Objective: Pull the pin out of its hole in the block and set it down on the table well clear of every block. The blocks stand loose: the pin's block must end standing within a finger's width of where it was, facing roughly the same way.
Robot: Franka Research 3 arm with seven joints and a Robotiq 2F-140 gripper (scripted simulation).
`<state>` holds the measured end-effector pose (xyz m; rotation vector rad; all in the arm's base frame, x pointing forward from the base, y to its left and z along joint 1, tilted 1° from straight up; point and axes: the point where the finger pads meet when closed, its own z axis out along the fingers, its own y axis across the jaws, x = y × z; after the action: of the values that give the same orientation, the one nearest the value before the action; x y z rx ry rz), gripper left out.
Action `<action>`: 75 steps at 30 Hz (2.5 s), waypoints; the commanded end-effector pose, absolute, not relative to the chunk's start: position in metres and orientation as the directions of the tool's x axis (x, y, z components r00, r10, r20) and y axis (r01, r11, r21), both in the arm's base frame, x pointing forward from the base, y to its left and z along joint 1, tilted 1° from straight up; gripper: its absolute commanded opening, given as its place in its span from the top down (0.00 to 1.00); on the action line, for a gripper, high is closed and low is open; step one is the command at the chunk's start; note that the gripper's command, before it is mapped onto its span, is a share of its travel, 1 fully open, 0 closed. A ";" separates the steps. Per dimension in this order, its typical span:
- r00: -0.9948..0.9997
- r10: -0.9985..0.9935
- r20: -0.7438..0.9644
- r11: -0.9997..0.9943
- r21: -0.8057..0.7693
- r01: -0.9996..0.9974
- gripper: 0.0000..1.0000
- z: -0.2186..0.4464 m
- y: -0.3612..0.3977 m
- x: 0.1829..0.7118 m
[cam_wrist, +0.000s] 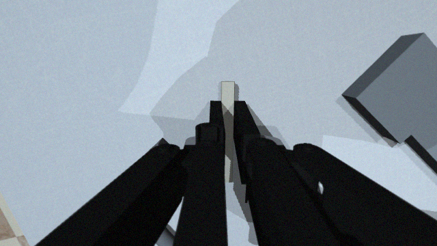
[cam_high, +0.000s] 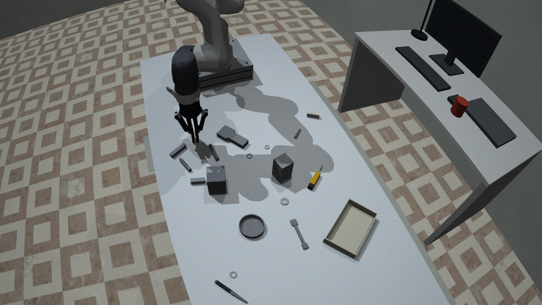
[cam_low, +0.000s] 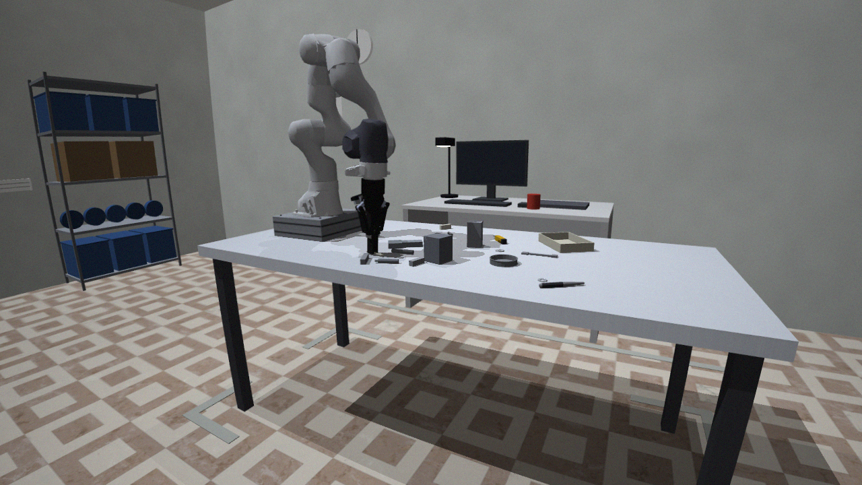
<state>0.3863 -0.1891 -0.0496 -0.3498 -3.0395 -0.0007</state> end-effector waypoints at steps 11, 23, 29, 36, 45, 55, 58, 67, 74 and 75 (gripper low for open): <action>-0.970 0.228 0.080 0.974 -0.011 0.228 0.90 -0.050 -0.190 0.387; -0.970 0.228 0.080 0.974 -0.011 0.228 0.78 -0.050 -0.190 0.387; -0.970 0.228 0.080 0.974 -0.011 0.228 0.73 -0.050 -0.190 0.387; -0.970 0.228 0.080 0.974 -0.011 0.228 0.73 -0.049 -0.190 0.387; -0.970 0.228 0.082 0.974 -0.016 0.228 0.73 -0.034 -0.191 0.386; -0.970 0.228 0.082 0.974 -0.016 0.228 0.73 -0.033 -0.191 0.386; -0.970 0.228 0.083 0.974 -0.017 0.227 0.73 -0.029 -0.191 0.385; -0.970 0.227 0.090 0.974 -0.018 0.227 0.73 -0.013 -0.190 0.382; -0.970 0.227 0.092 0.974 -0.018 0.226 0.73 -0.008 -0.190 0.382; -0.970 0.227 0.092 0.974 -0.018 0.226 0.73 -0.008 -0.190 0.382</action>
<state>0.3853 -0.1921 -0.0079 -0.3553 -3.0387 0.0187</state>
